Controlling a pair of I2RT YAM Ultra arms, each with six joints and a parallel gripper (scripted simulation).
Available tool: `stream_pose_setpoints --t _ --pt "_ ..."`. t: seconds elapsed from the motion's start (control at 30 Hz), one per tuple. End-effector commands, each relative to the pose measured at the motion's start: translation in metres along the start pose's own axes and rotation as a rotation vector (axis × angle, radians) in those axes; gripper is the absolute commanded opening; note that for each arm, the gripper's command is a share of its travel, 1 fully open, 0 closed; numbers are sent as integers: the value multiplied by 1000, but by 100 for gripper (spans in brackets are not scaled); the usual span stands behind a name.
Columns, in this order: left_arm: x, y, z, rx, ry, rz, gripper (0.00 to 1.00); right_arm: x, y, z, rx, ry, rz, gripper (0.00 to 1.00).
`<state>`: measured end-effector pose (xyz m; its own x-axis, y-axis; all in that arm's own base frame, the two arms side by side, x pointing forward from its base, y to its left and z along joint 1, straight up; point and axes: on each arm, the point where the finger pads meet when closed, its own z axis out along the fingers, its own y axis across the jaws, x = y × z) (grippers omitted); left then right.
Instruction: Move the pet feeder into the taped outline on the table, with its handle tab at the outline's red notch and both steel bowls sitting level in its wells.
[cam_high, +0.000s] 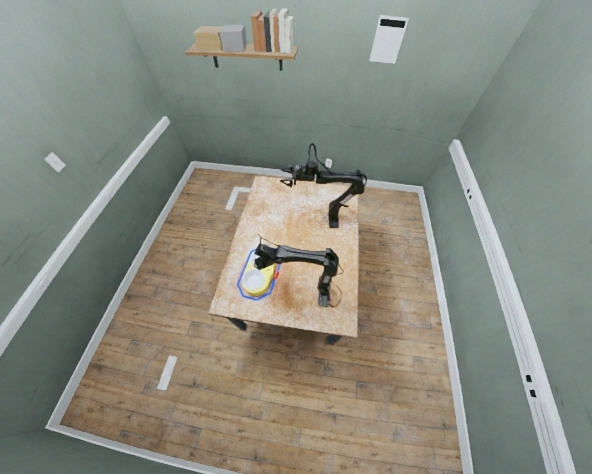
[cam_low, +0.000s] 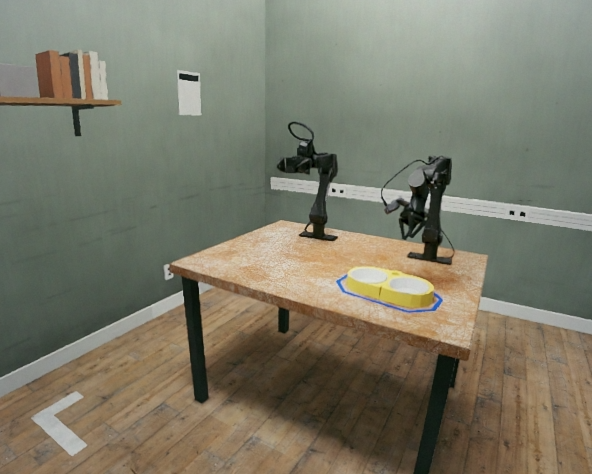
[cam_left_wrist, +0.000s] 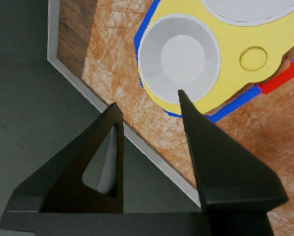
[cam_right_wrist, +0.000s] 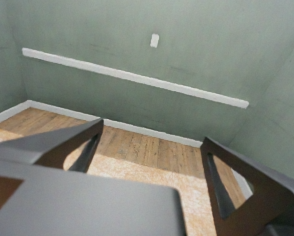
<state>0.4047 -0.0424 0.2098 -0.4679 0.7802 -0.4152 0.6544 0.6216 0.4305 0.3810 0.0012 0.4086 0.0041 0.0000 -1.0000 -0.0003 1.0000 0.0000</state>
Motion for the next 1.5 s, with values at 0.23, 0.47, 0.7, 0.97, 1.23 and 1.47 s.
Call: stream_pose_setpoints --t 0.23,0.47,0.7,0.97,1.23,1.47 --pt "-27 41 -35 -242 -271 -352 47 -18 -2 0 3 -44 -7 100" --pt "-42 80 -107 -355 -481 -537 47 -23 -4 -5 8 -58 -8 100" --pt "-39 97 -149 -468 -685 -690 47 -19 -6 -3 11 -43 -9 100" --pt "-36 92 -164 -460 -830 -836 47 -17 0 -1 3 -39 -9 100" --pt "-48 104 -215 -528 -941 -805 47 -13 1 1 0 -26 -9 100" --pt "-46 113 -196 -514 -900 -804 47 -20 4 -3 -6 -48 -9 100"
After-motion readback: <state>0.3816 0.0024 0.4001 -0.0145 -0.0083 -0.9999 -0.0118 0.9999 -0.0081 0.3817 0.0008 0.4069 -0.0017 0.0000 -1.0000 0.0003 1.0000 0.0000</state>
